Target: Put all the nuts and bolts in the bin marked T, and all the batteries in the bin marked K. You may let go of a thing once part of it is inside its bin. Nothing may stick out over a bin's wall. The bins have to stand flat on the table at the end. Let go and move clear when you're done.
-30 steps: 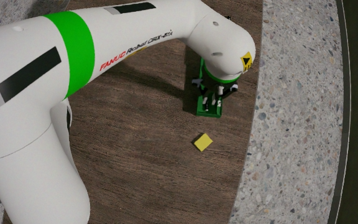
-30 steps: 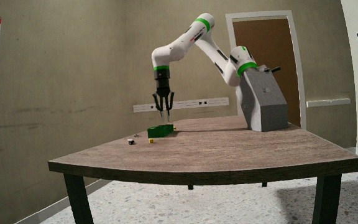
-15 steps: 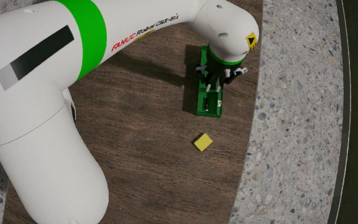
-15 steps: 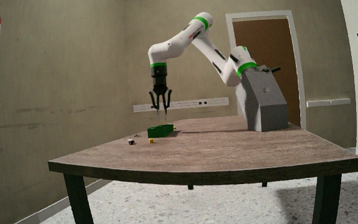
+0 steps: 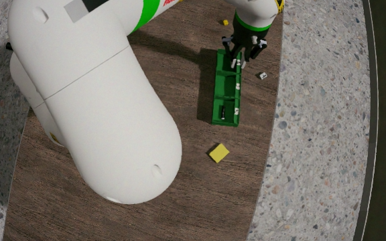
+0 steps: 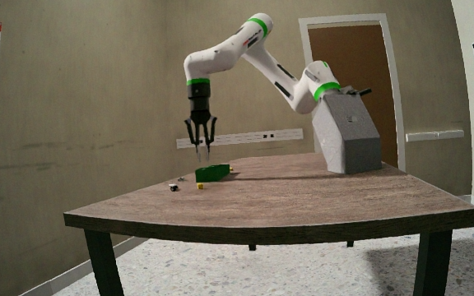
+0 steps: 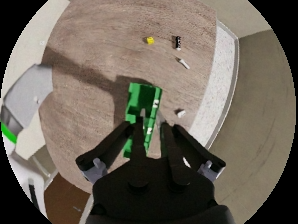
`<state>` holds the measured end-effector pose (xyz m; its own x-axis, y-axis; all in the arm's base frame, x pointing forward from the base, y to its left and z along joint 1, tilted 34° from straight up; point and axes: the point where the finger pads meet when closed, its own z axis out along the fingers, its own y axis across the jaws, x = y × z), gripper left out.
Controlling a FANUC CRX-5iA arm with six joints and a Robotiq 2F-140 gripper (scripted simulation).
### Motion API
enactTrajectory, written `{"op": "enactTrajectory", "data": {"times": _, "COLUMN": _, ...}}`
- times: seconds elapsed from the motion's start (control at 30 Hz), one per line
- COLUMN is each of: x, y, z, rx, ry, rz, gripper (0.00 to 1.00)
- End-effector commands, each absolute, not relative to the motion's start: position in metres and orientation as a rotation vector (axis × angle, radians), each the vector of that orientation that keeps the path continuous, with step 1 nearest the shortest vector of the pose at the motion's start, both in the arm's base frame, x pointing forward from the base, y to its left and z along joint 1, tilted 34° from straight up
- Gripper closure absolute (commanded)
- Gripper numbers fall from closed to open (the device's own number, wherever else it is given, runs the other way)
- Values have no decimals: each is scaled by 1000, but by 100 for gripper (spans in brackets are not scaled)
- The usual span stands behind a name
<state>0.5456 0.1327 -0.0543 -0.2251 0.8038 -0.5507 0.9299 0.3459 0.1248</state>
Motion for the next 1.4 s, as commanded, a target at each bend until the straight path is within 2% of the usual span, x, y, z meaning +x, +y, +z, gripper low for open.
{"op": "enactTrajectory", "data": {"times": 0.0, "x": 549, "y": 164, "z": -71, "rx": 1509, "ry": 2083, "rz": -315, "gripper": 74}}
{"op": "enactTrajectory", "data": {"times": 0.9, "x": 563, "y": 333, "z": -161, "rx": 1509, "ry": 2083, "rz": -315, "gripper": 74}}
{"op": "enactTrajectory", "data": {"times": 1.37, "x": 563, "y": 336, "z": -162, "rx": 1509, "ry": 2083, "rz": -315, "gripper": 74}}
